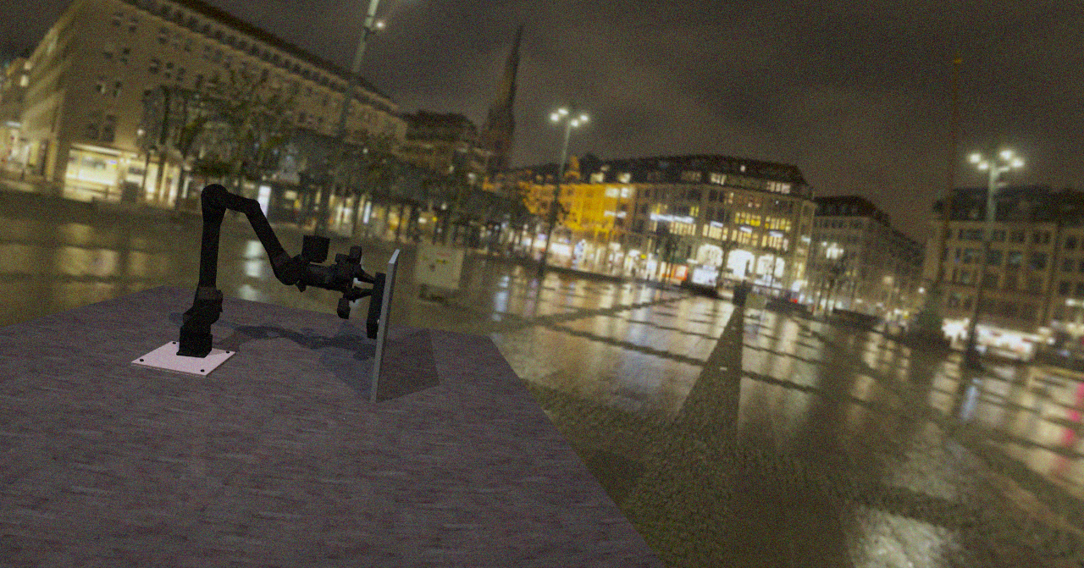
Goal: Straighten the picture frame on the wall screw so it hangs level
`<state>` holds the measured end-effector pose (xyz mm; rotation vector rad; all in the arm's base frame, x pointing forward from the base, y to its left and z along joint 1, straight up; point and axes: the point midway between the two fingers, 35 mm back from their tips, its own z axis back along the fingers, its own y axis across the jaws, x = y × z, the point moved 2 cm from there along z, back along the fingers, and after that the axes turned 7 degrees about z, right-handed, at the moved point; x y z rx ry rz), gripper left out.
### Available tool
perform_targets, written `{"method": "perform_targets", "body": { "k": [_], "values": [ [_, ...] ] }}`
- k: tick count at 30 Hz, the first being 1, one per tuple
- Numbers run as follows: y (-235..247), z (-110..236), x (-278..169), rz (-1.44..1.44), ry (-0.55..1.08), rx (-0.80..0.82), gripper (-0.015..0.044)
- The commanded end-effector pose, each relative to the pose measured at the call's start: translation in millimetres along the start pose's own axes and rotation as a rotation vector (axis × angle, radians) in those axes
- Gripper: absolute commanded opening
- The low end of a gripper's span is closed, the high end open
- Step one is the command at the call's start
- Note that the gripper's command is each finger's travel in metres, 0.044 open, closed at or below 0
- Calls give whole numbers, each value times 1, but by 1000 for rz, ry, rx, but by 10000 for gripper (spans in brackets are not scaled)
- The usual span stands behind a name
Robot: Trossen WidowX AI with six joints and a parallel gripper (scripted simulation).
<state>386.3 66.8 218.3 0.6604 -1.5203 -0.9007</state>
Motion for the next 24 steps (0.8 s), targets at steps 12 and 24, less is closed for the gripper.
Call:
{"method": "perform_targets", "body": {
  "k": [12,24],
  "values": [
    [3,0,4,-9,-10,9,0],
    [2,0,5,-9,-10,9,0]
  ]
}}
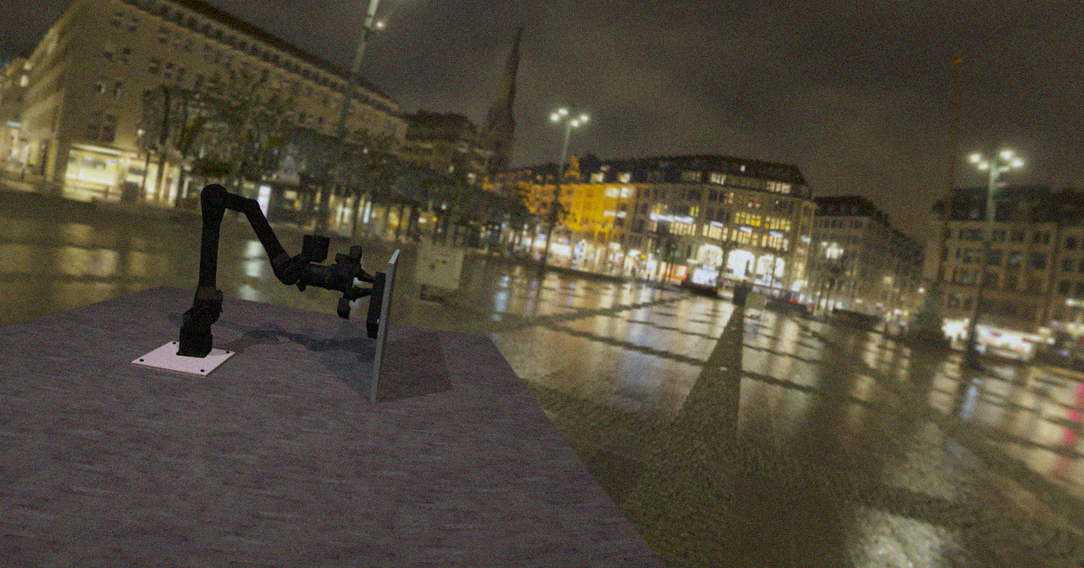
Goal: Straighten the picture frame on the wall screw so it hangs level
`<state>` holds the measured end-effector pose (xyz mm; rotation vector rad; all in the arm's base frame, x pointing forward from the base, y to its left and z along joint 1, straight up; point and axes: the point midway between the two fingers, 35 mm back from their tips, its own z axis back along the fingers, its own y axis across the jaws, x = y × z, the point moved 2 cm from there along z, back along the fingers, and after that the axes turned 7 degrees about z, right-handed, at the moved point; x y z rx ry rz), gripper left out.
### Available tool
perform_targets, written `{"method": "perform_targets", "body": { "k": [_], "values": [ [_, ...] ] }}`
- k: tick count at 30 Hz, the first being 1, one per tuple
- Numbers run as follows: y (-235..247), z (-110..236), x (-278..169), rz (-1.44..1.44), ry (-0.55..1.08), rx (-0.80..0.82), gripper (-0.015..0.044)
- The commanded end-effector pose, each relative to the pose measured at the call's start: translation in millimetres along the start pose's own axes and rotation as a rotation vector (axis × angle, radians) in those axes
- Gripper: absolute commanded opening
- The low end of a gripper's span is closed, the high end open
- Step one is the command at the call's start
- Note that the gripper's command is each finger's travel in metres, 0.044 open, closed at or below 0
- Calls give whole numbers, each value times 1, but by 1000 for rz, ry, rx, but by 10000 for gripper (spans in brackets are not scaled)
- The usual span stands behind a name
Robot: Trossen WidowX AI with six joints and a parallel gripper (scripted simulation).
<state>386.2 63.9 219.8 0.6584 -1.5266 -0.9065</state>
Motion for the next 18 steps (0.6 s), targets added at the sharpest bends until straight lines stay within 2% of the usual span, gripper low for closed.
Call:
{"method": "perform_targets", "body": {
  "k": [1,18],
  "values": [
    [3,0,2,-7,-2,10,0],
    [4,0,7,-7,-2,10,0]
  ]
}}
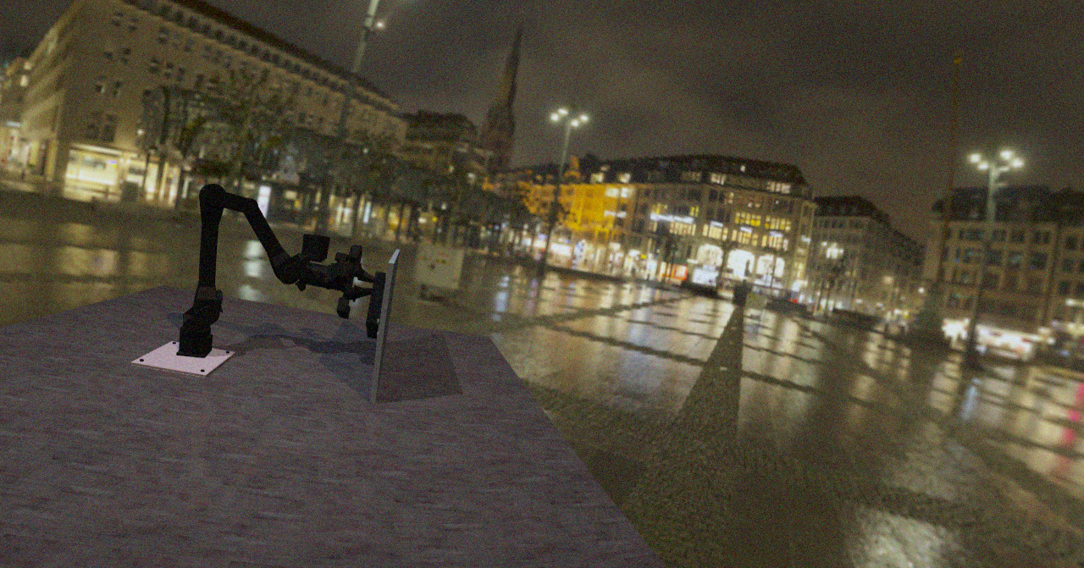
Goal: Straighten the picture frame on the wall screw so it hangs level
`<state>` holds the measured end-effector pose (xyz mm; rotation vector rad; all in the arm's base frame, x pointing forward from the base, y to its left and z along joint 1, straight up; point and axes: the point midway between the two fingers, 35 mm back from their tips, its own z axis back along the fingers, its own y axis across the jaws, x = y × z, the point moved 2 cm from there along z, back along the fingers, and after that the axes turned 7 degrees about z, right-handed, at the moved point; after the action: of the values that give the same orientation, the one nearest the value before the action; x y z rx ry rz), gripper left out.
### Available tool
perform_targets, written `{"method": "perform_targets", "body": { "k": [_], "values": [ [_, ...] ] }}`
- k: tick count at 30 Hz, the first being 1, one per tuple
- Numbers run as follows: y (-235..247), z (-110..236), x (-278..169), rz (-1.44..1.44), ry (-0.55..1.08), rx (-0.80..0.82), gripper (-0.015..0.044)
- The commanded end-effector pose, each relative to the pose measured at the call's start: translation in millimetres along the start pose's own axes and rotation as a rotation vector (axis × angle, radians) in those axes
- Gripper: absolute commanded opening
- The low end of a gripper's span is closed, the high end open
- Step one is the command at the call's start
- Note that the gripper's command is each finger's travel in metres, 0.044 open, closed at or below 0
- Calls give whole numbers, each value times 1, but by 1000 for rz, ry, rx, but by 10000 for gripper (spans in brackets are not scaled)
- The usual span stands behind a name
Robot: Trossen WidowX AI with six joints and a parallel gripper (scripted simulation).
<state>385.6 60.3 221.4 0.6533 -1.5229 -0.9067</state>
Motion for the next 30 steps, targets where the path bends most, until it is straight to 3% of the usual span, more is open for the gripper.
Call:
{"method": "perform_targets", "body": {
  "k": [1,30],
  "values": [
    [4,0,3,-10,-4,15,0],
    [3,0,1,-10,-4,15,0]
  ]
}}
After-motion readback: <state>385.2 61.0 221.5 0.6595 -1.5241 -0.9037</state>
